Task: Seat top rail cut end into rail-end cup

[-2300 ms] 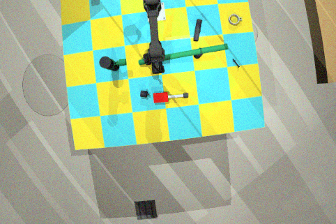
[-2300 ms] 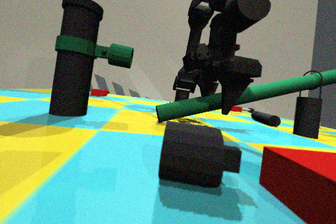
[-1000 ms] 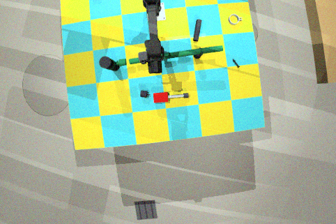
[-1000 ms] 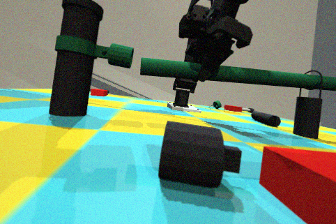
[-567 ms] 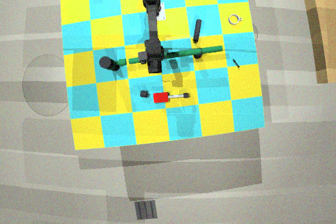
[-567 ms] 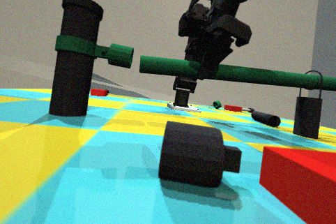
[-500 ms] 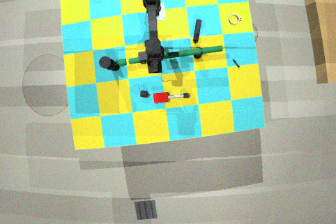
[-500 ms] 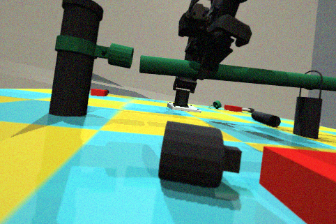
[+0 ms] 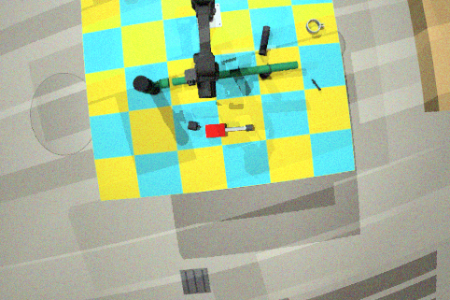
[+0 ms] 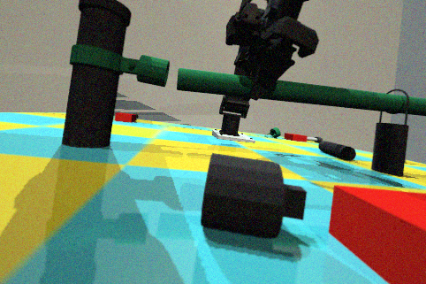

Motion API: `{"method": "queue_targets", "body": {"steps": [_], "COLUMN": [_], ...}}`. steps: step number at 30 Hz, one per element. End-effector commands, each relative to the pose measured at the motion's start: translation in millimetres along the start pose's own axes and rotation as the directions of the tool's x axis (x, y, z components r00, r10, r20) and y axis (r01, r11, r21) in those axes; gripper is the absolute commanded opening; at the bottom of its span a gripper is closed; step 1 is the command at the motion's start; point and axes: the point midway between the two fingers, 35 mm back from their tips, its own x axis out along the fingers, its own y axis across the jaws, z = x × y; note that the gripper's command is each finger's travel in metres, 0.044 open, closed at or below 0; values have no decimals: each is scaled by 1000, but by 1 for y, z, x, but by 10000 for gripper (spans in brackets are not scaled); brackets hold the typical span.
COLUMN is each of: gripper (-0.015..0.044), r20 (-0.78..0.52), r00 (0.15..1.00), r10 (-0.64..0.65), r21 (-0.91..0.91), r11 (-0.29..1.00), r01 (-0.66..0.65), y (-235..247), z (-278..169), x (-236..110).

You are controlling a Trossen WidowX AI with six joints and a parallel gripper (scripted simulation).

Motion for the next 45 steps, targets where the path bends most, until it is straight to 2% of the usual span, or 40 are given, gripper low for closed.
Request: {"method": "queue_targets", "body": {"steps": [1,20,45], "gripper": [0,0,0], "r20": [10,-1,-1], "r00": [1000,1000,1000], "r10": [5,1,1], "r21": [0,-4,-4], "r11": [1000,1000,1000], "r01": [-5,-1,-1], "y": [2,1,1], "z": [6,25,25], "x": [-3,3,4]}}
